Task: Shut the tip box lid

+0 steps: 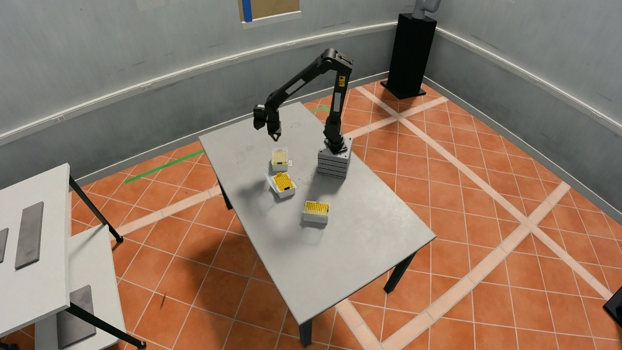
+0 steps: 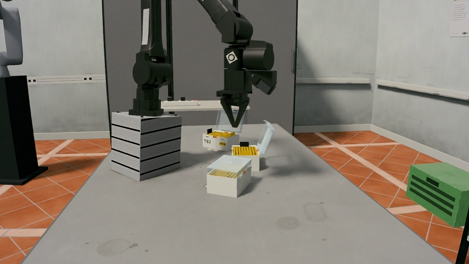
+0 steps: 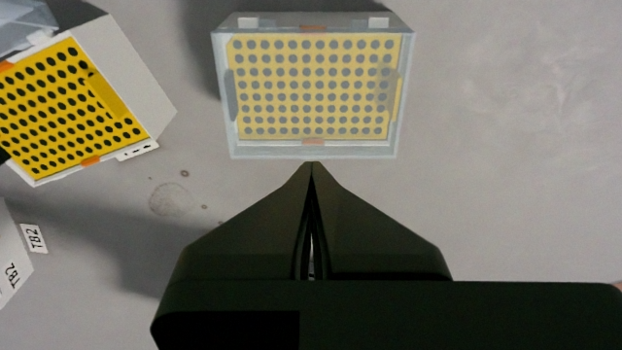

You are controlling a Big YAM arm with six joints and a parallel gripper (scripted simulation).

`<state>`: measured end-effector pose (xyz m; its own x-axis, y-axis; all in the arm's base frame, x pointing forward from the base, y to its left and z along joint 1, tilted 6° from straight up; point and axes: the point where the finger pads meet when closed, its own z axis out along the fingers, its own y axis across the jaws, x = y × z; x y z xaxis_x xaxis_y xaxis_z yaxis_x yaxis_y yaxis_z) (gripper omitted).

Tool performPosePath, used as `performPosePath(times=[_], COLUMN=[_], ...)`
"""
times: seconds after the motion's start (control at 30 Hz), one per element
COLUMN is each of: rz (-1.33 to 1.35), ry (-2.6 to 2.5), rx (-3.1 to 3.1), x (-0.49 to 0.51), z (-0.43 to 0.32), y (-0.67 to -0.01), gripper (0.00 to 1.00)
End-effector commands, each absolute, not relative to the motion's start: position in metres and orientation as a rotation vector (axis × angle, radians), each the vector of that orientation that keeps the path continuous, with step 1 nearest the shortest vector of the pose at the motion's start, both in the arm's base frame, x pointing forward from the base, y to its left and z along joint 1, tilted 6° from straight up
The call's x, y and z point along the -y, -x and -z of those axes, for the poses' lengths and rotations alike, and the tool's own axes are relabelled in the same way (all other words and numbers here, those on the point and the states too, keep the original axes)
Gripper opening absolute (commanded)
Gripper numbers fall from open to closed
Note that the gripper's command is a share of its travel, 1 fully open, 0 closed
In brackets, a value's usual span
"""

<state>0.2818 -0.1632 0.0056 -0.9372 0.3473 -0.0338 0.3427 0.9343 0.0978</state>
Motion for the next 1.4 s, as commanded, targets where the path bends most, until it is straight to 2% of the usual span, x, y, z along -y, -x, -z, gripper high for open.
performPosePath(times=[0.0, 0.87, 1.37], rz=[-0.141, -0.142, -0.126], ry=[-0.544, -0.544, -0.537], rx=[-3.038, -3.039, -3.020], x=[0.166, 0.147, 0.150], z=[0.005, 0.057, 0.053], y=[-0.277, -0.243, -0.252], gripper=[0.00, 0.00, 0.00])
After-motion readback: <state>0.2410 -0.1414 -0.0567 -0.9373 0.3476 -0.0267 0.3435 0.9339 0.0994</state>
